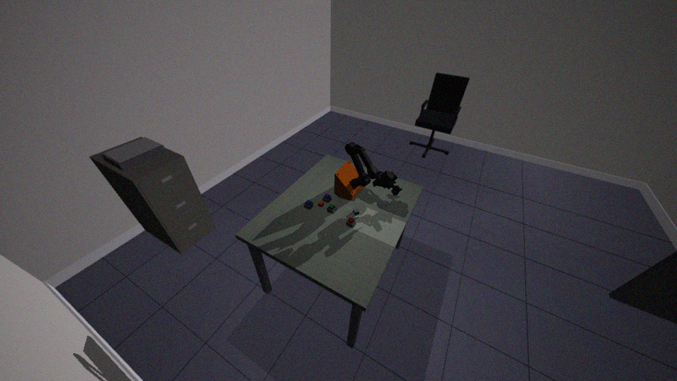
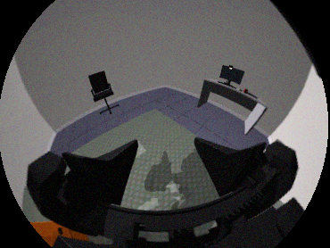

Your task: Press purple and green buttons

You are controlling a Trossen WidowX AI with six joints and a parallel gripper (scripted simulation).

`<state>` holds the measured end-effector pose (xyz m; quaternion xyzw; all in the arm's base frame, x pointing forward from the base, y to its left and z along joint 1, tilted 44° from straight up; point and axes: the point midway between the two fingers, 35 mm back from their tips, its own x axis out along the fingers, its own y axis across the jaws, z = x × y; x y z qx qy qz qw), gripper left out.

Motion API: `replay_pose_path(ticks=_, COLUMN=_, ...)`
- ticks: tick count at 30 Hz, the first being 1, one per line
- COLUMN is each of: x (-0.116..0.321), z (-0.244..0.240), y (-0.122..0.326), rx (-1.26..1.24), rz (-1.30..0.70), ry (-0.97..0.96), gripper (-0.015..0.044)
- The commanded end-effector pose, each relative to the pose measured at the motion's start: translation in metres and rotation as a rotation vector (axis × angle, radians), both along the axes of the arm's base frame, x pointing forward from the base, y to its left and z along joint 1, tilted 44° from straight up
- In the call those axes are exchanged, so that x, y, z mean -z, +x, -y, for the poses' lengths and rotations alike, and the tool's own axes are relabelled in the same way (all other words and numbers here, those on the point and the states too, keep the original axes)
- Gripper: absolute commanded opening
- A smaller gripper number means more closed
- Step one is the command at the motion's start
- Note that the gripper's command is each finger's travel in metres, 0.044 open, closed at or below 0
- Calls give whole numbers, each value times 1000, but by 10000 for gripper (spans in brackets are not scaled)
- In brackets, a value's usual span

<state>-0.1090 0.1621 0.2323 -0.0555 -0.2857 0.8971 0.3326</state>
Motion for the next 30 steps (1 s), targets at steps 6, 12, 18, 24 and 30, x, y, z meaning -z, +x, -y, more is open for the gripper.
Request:
replay_pose_path(ticks=6, x=6, z=-31, y=34, rx=203, rz=-12, ry=-113, gripper=400)
replay_pose_path(ticks=12, x=24, z=-69, y=113, rx=552, rz=-45, ry=-344, gripper=400)
replay_pose_path(ticks=18, x=51, z=-72, y=200, rx=857, rz=-118, ry=-588, gripper=400)
replay_pose_path(ticks=24, x=85, z=-41, y=281, rx=1117, rz=-246, ry=-838, gripper=400)
replay_pose_path(ticks=30, x=123, z=19, y=342, rx=1312, rz=-437, ry=-1085, gripper=400)
